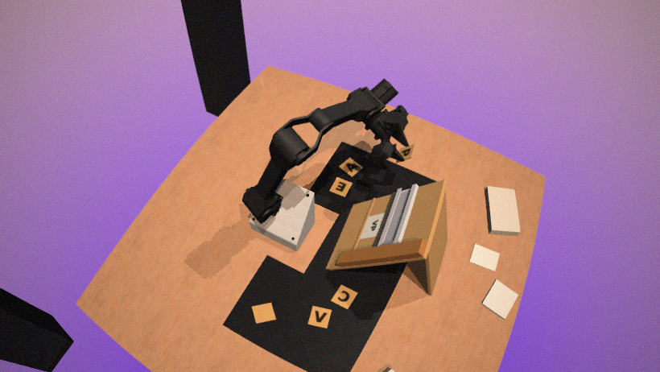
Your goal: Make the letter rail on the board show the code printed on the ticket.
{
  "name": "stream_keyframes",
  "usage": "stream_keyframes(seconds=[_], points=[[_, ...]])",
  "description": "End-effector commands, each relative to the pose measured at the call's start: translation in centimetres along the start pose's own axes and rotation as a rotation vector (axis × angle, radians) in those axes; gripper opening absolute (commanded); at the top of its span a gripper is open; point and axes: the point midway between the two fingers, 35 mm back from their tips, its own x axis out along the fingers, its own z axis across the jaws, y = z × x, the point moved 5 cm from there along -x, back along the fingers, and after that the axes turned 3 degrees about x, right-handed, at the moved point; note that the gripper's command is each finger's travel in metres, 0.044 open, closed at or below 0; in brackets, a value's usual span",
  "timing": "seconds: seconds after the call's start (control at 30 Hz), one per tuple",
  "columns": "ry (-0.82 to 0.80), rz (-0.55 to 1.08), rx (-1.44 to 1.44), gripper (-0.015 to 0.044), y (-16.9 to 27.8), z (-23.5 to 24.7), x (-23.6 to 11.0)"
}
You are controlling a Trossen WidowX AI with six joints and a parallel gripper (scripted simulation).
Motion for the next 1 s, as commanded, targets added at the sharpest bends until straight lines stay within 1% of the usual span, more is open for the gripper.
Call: stream_keyframes(seconds=[0.0, 0.2, 0.97], points=[[0.004, -0.003, 0.011, 0.0000, -0.3, 0.0, 1.6], [0.008, -0.009, 0.010, 0.0000, -0.3, -0.1, 4.6], [0.009, -0.009, 0.010, 0.0000, -0.3, -0.7, 4.7]])
